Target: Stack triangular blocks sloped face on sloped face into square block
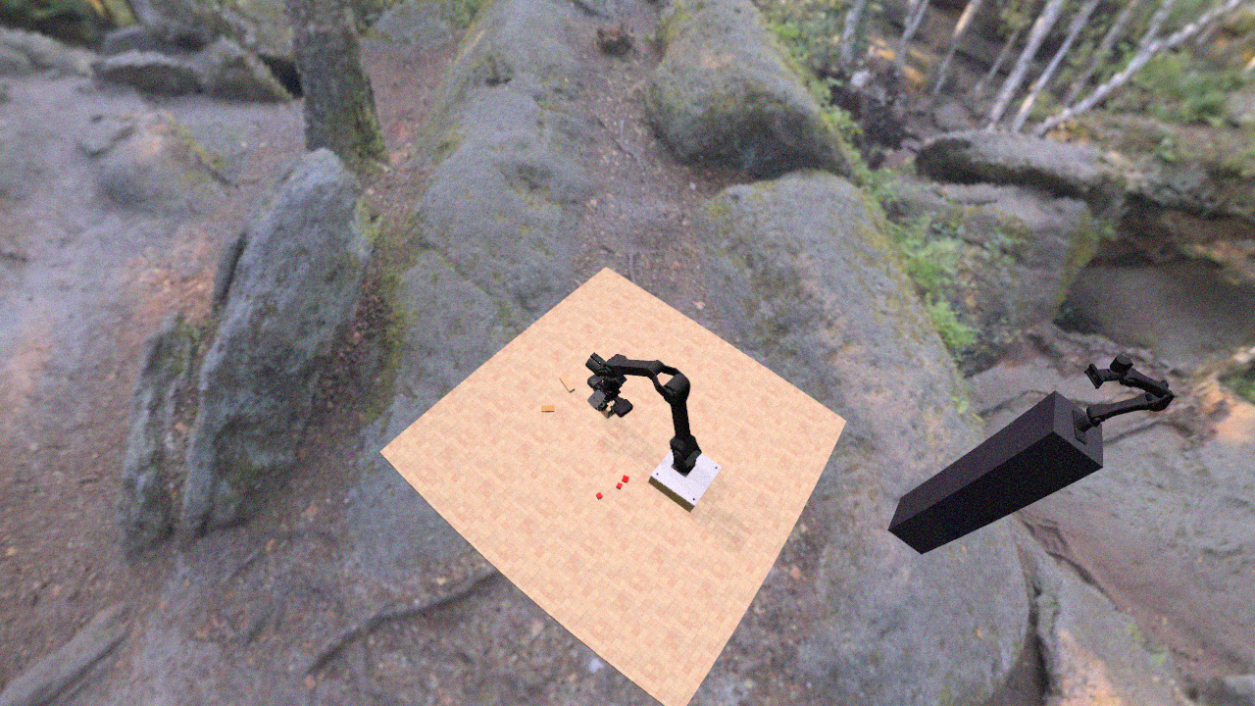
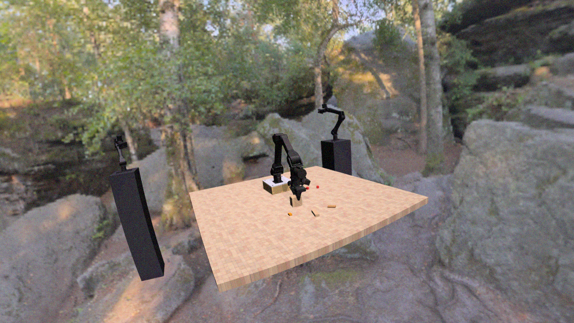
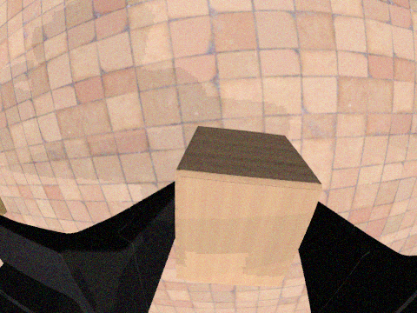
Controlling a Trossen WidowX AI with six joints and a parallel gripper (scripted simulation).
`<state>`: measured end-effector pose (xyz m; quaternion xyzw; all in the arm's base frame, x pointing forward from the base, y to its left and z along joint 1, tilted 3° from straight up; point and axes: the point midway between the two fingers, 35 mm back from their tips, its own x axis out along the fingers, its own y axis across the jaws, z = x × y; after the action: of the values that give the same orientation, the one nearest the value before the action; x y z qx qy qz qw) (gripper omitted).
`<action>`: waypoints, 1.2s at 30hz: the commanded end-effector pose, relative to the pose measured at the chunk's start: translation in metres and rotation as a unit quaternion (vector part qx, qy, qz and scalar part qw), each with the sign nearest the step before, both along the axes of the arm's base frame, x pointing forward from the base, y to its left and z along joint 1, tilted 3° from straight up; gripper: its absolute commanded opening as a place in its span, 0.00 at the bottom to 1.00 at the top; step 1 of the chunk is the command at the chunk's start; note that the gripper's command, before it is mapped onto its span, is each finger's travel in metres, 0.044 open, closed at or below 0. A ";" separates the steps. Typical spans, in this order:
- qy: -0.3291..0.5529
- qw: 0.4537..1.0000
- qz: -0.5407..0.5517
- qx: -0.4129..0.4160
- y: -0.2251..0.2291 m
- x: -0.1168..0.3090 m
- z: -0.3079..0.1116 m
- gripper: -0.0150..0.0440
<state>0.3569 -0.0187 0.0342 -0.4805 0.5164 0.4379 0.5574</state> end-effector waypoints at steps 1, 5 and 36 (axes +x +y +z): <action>-0.001 1.000 0.002 0.002 0.001 0.000 0.000 0.25; -0.001 1.000 0.002 0.002 0.000 0.000 -0.001 0.25; 0.000 1.000 0.000 0.000 -0.001 0.000 -0.002 0.61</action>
<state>0.3569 -0.0194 0.0323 -0.4803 0.5162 0.4382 0.5574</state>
